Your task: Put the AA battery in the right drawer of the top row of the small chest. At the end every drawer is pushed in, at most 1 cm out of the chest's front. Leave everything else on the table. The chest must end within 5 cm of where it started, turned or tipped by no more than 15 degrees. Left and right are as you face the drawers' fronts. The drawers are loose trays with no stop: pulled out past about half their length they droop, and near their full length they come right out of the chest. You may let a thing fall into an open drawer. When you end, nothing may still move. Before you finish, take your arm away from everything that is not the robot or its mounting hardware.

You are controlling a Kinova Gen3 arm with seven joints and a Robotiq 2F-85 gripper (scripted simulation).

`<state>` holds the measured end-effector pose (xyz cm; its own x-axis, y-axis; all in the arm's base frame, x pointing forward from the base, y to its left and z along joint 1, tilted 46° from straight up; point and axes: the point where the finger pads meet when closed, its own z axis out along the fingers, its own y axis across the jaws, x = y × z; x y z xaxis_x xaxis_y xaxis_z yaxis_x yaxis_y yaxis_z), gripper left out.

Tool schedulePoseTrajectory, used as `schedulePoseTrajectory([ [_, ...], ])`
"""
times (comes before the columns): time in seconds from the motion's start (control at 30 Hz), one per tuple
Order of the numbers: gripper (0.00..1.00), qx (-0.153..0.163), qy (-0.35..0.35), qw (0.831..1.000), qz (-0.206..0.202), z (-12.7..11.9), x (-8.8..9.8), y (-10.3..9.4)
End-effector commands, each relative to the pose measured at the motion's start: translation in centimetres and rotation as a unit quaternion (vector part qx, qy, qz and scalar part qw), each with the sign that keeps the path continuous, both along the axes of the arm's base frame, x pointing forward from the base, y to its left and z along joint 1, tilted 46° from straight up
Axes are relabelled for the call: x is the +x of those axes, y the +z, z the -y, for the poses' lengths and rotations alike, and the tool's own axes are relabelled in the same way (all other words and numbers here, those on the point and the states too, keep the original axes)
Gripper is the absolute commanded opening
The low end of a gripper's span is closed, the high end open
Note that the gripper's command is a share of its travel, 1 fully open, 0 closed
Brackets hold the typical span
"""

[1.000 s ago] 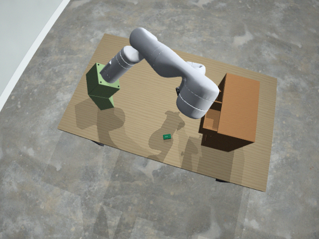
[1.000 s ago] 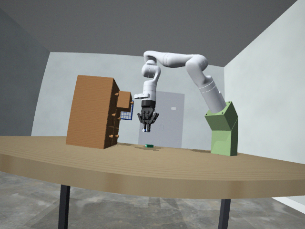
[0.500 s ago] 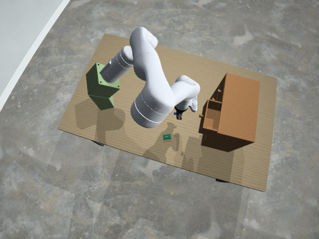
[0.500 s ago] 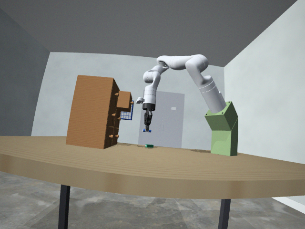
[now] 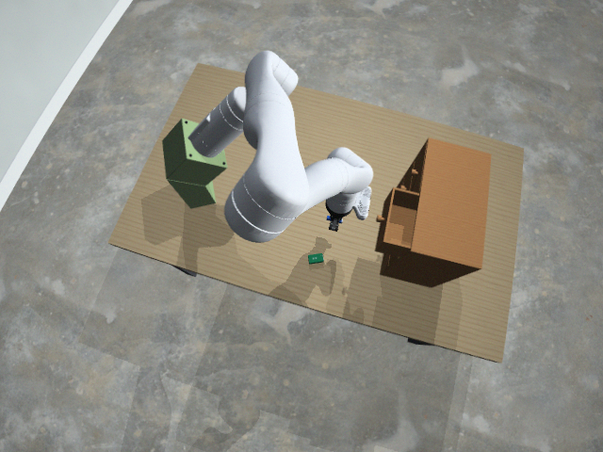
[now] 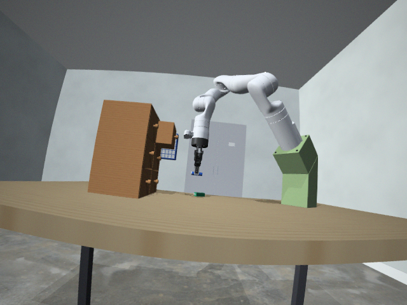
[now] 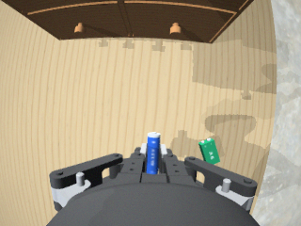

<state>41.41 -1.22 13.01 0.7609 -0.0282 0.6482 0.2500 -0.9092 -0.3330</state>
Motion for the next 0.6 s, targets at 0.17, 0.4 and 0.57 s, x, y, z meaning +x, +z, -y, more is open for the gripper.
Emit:
schedulePoseTrajectory([
  [0.17, 0.09, 0.005, -0.005, 1.0, -0.004, 0.12, -0.11, 0.15],
  [0.4, 0.09, 0.004, -0.004, 1.0, -0.006, 0.27, -0.26, 0.37],
  [0.57, 0.09, 0.004, -0.003, 1.0, -0.006, 0.44, -0.73, 0.74],
])
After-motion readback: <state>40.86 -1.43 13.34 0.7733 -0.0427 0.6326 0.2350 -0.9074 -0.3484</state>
